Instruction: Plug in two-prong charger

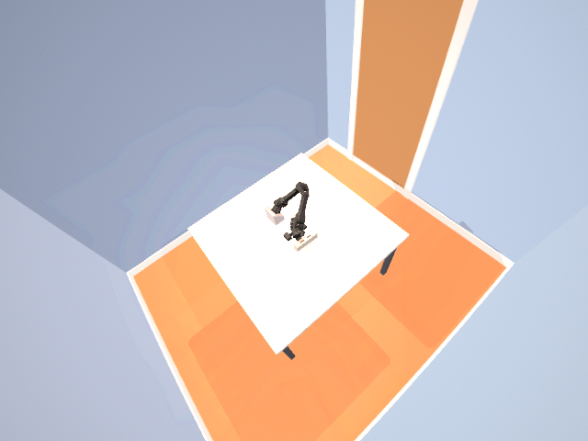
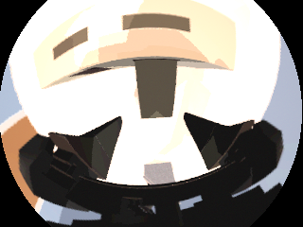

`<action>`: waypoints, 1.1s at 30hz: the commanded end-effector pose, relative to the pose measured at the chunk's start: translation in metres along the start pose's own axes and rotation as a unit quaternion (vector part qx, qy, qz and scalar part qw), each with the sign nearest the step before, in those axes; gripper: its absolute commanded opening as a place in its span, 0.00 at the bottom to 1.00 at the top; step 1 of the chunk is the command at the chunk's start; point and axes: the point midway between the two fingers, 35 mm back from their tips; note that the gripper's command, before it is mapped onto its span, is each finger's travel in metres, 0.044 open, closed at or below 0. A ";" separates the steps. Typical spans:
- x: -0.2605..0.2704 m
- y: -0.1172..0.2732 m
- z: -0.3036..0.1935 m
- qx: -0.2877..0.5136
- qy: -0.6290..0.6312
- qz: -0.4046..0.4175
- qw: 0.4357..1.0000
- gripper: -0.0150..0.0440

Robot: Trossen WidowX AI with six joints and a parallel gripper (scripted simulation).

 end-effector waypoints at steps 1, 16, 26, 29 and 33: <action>-0.001 0.000 -0.005 -0.001 0.001 -0.002 1.000 1.00; -0.002 -0.002 -0.022 -0.001 0.001 -0.001 1.000 1.00; -0.003 0.031 -0.013 -0.137 -0.007 0.005 0.991 1.00; -0.004 0.062 -0.010 -0.248 -0.005 0.008 0.969 1.00; -0.003 0.077 -0.011 -0.299 -0.001 0.008 0.954 1.00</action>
Point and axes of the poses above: the point midway between the two fingers, 35 mm back from their tips, its own y axis back along the fingers, its own x axis across the jaws, z = x × y, and after that the axes turned 2 degrees about -y, right-handed
